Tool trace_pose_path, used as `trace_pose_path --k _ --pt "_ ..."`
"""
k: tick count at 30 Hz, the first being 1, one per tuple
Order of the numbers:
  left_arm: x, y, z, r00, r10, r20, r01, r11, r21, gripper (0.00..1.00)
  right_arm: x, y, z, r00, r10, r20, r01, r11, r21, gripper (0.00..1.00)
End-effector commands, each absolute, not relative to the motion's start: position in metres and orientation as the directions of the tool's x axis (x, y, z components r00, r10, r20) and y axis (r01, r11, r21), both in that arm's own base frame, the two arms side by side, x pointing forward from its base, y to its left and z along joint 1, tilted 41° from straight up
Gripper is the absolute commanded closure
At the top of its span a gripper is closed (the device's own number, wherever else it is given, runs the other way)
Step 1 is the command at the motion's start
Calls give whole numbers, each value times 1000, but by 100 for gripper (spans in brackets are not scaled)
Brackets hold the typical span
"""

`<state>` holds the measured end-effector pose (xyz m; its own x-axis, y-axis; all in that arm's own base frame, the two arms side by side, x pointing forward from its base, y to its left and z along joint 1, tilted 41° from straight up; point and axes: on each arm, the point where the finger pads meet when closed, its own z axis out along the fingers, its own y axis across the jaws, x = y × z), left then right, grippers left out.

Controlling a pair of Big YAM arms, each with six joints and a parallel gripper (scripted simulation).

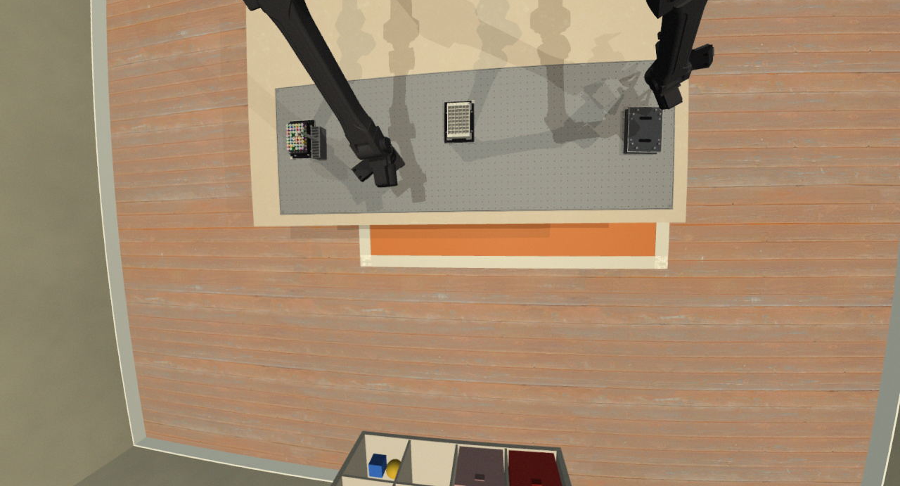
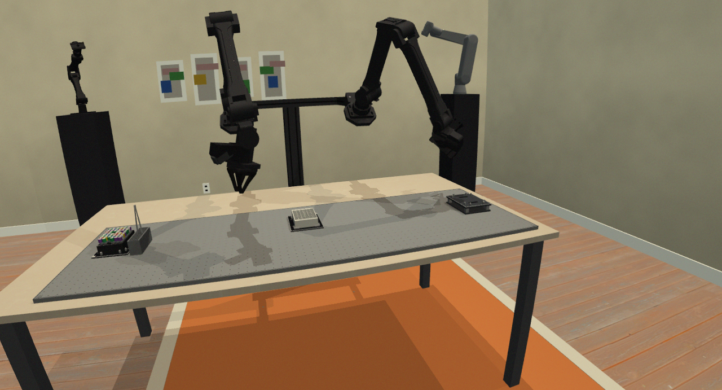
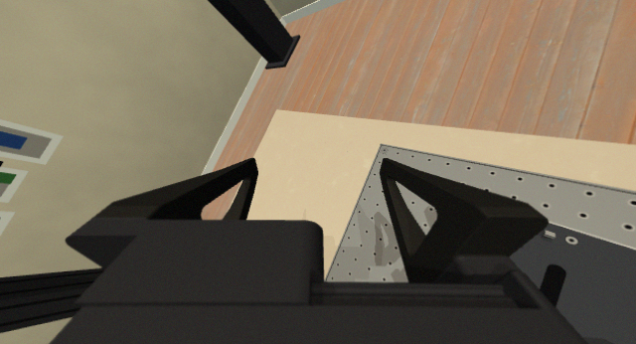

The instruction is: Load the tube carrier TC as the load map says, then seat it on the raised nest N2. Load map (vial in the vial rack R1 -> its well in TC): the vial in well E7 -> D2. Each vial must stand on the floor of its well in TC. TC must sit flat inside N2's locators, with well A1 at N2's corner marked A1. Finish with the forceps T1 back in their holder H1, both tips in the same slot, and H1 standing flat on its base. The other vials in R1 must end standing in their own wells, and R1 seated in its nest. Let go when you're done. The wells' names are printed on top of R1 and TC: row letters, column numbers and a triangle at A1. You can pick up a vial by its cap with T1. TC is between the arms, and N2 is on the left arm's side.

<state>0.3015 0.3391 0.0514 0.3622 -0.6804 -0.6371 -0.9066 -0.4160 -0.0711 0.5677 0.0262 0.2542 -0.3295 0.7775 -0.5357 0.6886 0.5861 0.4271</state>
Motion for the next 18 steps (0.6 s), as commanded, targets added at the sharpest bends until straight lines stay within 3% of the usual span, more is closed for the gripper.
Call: trace_pose_path --k 1,18 --pt "303 341 55 368 -676 -638 -905 -418 -80 0 564 16 270 -342 747 -570 654 625 426 76" --pt "303 341 55 368 -676 -638 -905 -418 -80 0 524 -19 243 -493 620 -610 561 763 322 76"
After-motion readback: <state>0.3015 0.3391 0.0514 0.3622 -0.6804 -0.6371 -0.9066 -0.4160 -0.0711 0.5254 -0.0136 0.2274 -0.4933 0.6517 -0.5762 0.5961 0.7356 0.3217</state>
